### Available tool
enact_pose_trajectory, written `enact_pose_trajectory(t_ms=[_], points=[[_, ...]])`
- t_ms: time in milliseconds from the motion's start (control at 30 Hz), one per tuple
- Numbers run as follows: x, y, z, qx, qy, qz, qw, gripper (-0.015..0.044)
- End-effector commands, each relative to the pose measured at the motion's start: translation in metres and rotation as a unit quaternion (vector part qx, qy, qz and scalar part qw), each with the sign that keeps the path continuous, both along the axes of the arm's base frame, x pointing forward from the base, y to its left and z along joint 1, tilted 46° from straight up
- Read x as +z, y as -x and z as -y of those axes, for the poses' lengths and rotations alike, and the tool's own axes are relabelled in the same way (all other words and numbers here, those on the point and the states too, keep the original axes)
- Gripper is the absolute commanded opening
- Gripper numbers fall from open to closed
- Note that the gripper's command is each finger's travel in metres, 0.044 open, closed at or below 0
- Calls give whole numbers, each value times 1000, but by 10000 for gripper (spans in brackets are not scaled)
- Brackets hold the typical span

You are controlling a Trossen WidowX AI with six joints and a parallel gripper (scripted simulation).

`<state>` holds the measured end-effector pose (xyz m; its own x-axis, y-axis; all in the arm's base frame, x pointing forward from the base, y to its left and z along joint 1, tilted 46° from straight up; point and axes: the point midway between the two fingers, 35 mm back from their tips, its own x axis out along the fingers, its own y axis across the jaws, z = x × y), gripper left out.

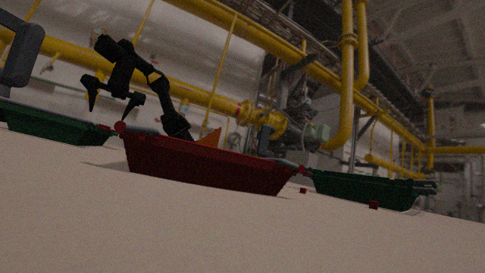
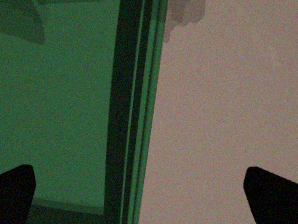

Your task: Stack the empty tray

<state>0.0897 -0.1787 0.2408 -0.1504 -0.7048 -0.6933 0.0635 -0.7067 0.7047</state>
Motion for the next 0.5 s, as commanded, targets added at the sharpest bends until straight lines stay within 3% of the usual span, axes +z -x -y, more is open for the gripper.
enact_pose_trajectory(t_ms=[0, 467], points=[[-1, 11, -2, -30, 12, 24, 999, 440], [-14, 10, 10, -32, 7, 25, 999, 440]])
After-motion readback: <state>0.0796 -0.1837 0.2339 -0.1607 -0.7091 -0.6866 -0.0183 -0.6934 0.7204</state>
